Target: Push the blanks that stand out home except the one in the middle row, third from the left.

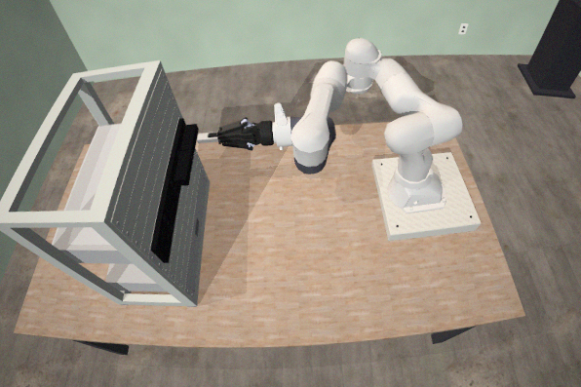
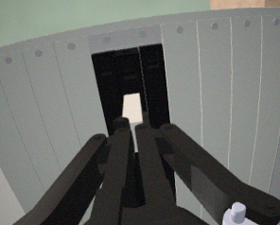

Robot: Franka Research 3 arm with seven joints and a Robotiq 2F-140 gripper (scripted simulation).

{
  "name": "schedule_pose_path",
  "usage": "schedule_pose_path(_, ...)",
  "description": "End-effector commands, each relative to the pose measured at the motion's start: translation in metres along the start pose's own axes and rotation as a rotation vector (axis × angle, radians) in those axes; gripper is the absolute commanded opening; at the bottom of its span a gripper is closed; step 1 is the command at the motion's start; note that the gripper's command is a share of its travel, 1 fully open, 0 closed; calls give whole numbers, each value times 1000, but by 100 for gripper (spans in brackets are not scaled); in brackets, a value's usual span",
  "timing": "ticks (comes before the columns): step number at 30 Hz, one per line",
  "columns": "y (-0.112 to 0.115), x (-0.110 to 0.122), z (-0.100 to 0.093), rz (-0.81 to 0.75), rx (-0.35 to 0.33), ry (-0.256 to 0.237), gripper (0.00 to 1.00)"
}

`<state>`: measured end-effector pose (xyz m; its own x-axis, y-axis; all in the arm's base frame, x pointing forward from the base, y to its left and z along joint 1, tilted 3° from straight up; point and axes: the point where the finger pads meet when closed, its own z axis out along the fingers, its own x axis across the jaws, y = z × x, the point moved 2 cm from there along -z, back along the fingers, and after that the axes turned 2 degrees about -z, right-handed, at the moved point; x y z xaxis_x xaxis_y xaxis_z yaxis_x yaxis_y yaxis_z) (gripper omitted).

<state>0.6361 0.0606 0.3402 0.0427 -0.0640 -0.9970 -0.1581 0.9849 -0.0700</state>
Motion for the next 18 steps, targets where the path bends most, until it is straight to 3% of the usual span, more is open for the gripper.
schedule_pose_path(1,1,1,1,2,1,0,0)
schedule_pose_path(18,2,2,2,2,1,0,0)
